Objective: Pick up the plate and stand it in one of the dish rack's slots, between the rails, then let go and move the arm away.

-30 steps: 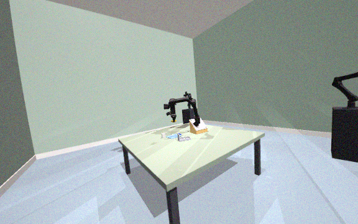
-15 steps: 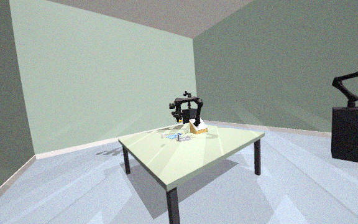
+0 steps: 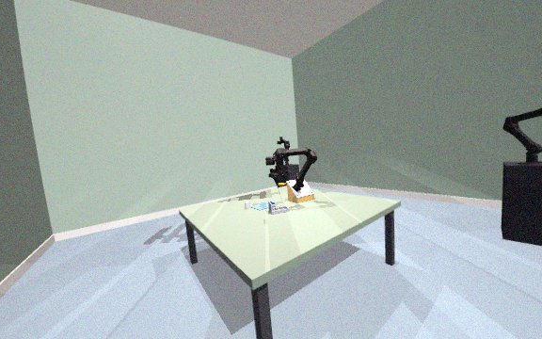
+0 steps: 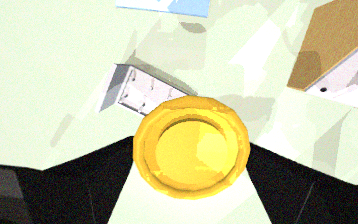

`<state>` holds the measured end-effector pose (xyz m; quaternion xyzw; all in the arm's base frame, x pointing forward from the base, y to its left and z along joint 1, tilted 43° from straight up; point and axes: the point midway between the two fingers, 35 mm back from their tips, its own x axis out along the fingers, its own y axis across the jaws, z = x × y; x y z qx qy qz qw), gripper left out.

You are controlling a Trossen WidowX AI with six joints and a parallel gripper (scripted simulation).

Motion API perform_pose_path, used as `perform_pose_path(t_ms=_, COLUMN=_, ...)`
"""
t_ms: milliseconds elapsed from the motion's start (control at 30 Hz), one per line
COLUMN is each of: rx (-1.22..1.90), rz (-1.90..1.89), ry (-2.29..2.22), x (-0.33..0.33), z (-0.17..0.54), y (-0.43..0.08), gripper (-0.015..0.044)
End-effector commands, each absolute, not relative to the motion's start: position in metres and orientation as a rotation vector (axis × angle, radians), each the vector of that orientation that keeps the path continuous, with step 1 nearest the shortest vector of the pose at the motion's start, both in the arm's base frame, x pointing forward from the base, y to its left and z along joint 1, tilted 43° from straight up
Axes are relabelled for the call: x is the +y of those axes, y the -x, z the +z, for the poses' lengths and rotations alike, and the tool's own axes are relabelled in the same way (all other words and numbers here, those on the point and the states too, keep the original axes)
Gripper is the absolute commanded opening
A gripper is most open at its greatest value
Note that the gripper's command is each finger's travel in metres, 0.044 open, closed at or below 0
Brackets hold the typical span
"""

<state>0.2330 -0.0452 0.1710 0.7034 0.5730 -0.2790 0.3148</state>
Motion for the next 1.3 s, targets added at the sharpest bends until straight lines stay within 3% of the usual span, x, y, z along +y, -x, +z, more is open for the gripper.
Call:
perform_pose_path(t_ms=0, rx=1.499, rz=-0.877, ry=-1.982, x=-0.025, z=0.179, y=-0.218, gripper=0.0)
perform_pose_path(t_ms=267, rx=1.462, rz=-1.1, ry=-2.159, x=0.001, z=0.187, y=-0.196, gripper=0.0)
perform_pose_path(t_ms=567, rx=1.461, rz=-1.107, ry=-2.158, x=0.002, z=0.187, y=-0.195, gripper=0.0)
perform_pose_path(t_ms=1267, rx=1.376, rz=-1.263, ry=-1.59, x=0.006, z=0.12, y=-0.188, gripper=0.0)
